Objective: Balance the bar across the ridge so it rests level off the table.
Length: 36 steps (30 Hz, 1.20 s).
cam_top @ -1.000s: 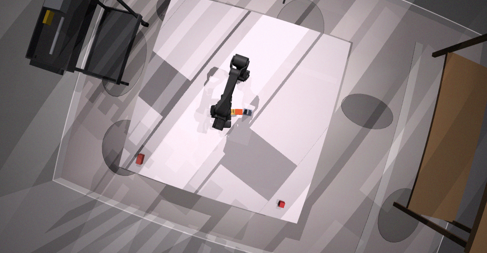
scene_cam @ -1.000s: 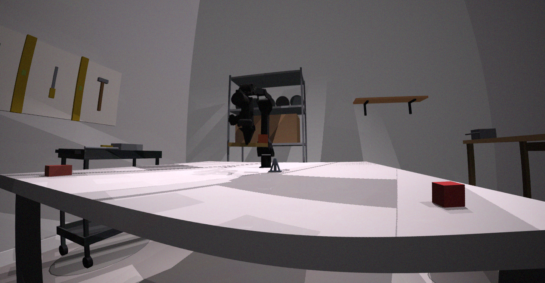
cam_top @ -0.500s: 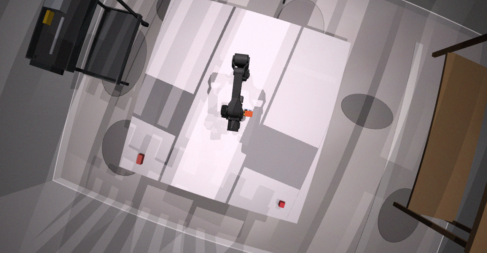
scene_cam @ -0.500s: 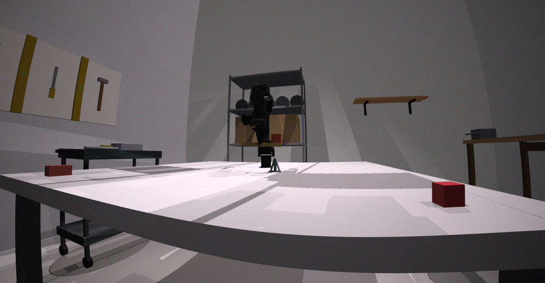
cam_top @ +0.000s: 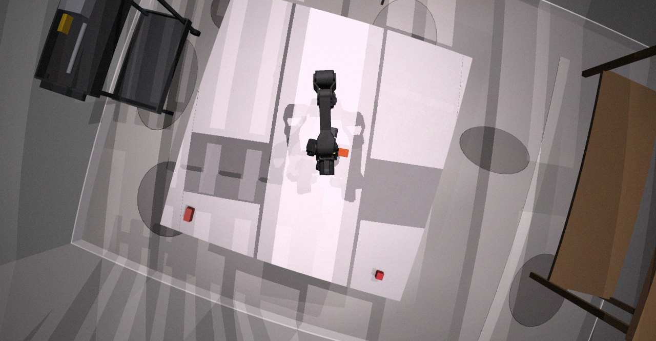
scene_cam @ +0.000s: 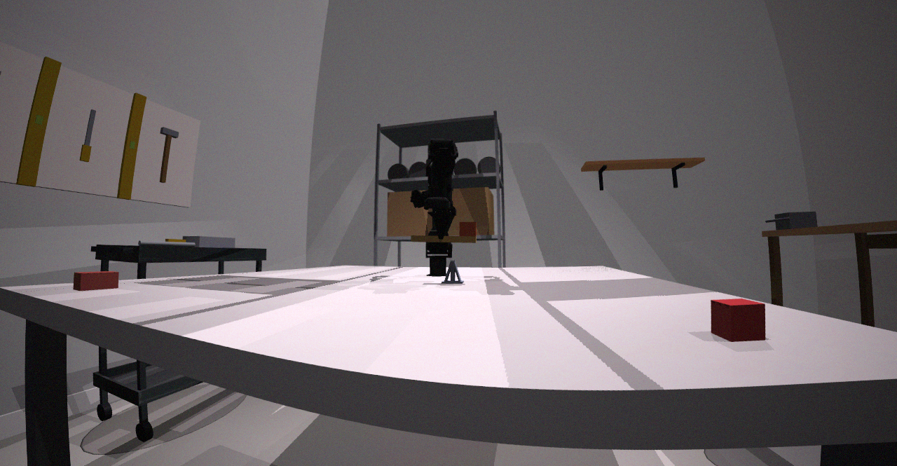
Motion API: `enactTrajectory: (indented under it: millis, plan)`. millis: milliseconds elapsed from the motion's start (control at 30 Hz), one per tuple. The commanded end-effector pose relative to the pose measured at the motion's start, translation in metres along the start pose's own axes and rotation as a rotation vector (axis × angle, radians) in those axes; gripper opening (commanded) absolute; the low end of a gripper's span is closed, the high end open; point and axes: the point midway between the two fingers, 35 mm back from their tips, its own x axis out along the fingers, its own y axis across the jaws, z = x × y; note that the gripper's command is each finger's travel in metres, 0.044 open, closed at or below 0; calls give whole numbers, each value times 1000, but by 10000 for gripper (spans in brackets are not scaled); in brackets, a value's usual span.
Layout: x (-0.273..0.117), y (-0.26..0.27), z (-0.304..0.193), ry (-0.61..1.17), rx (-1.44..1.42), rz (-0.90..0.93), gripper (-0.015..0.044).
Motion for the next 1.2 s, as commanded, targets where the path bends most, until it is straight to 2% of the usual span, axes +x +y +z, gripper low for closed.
enactTrajectory:
  millis: [0,700,1167]
  plan:
    - [5,-2,-1,-2,3,-1,0]
    - [40,-3,-1,-2,4,-1,0]
    - [39,-3,-1,-2,4,-1,0]
